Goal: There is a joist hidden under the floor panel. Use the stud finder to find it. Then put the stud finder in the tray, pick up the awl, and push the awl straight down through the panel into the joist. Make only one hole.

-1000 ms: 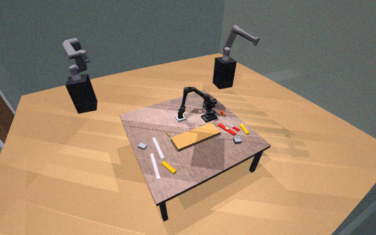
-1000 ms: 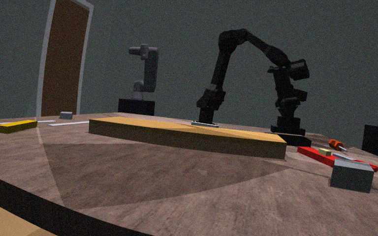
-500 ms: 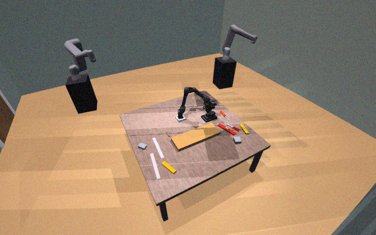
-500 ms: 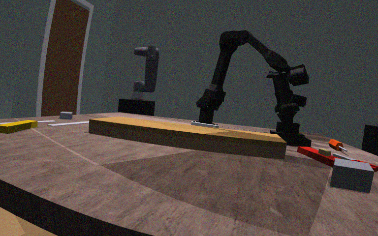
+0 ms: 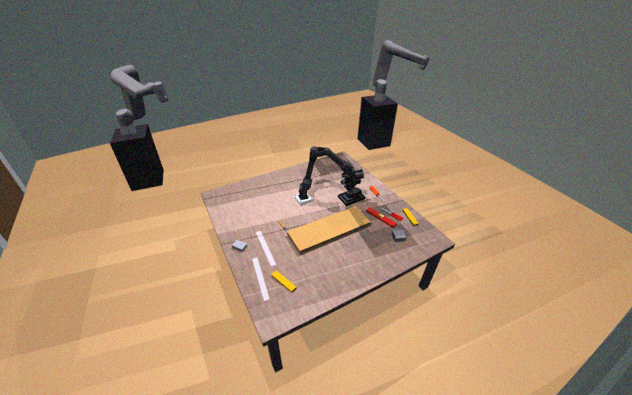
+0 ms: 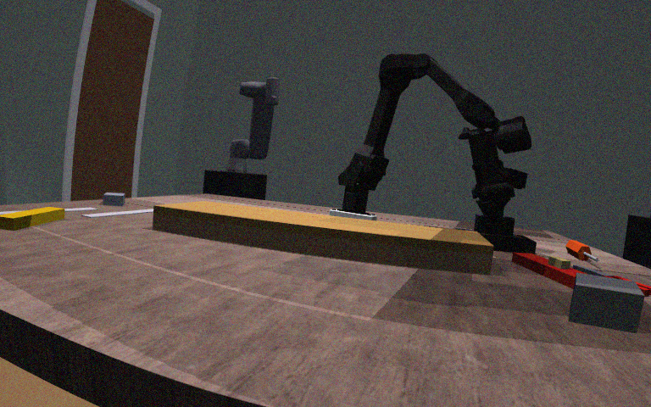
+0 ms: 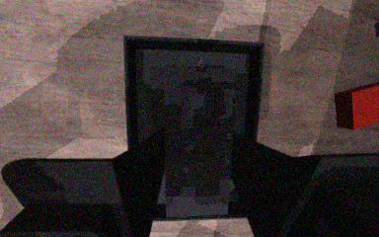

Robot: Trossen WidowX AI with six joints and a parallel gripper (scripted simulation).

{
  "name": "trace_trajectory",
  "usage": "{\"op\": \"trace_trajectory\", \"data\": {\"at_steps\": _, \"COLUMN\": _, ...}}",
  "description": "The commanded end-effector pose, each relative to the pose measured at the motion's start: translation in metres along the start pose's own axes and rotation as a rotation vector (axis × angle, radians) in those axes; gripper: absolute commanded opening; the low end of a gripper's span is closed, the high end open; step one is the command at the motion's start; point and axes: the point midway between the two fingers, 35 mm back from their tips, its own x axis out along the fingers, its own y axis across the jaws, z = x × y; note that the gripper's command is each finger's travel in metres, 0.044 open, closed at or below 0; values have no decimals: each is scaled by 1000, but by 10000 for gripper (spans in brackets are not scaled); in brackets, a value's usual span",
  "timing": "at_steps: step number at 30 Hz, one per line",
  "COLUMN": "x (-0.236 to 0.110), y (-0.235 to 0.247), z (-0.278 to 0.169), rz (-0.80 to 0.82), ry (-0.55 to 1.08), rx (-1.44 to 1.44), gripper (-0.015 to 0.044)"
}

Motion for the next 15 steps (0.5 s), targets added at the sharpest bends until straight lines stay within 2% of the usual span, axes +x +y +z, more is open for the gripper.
{"op": "trace_trajectory", "data": {"at_steps": 1, "x": -1, "y": 0, "z": 0, "rz": 0, "ry": 0, "rx": 0, "gripper": 263}}
{"op": "trace_trajectory", "data": {"at_steps": 5, "x": -7, "y": -1, "z": 3, "rz": 0, "ry": 0, "rx": 0, "gripper": 368}}
{"op": "trace_trajectory", "data": {"at_steps": 8, "x": -31, "y": -2, "z": 12, "rz": -1, "ry": -1, "rx": 0, "gripper": 440}}
{"op": "trace_trajectory", "data": {"at_steps": 12, "x": -82, "y": -1, "z": 25, "rz": -1, "ry": -1, "rx": 0, "gripper": 440}}
{"op": "trace_trajectory", "data": {"at_steps": 15, "x": -93, "y": 0, "z": 26, "rz": -1, "ry": 0, "rx": 0, "gripper": 440}}
